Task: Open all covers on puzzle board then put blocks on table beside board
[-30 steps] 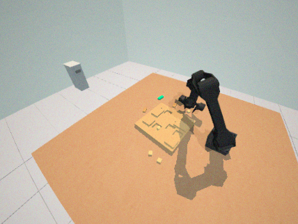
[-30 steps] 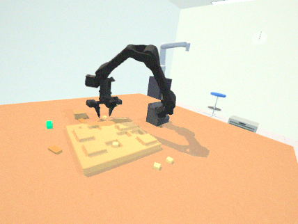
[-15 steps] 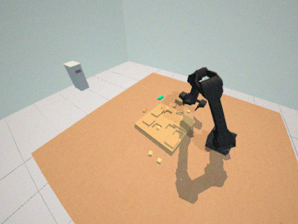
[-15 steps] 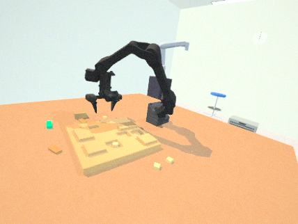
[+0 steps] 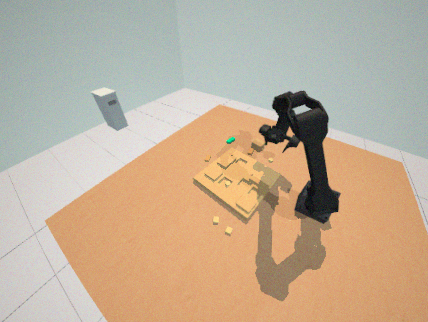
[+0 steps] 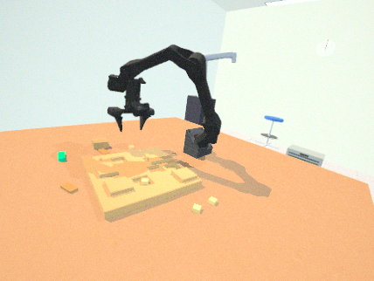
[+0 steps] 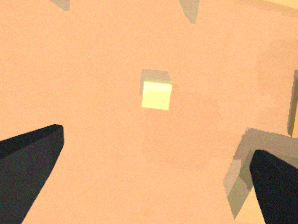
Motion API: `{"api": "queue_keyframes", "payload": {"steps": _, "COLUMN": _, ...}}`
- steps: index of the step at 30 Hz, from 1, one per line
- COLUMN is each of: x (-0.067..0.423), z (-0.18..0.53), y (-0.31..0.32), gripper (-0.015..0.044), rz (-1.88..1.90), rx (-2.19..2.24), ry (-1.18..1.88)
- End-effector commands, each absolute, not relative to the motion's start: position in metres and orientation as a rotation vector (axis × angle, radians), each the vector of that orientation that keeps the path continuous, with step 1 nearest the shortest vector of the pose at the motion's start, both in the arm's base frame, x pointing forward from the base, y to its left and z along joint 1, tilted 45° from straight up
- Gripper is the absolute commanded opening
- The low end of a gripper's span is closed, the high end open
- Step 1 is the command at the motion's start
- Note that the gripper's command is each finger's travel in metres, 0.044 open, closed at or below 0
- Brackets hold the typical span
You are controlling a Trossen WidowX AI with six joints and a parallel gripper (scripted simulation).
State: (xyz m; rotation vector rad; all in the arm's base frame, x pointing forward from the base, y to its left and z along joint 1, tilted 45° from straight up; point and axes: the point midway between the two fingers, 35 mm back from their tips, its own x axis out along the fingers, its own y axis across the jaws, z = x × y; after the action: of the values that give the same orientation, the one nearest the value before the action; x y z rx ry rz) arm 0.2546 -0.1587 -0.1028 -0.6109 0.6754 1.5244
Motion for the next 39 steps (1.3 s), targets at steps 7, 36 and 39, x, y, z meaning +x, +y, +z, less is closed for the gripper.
{"api": "queue_keyframes", "payload": {"steps": 7, "x": 0.27, "z": -0.08, "y": -0.143, "gripper": 0.0204, "rz": 1.519, "rx": -0.585, "ry": 0.718}}
{"api": "queue_keyframes", "payload": {"steps": 36, "x": 0.338, "z": 0.014, "y": -0.041, "gripper": 0.0, "rz": 1.372, "rx": -0.412, "ry": 0.927}}
{"api": "queue_keyframes", "payload": {"steps": 39, "x": 0.341, "z": 0.024, "y": -0.028, "gripper": 0.0, "rz": 1.356, "rx": -0.383, "ry": 0.944}}
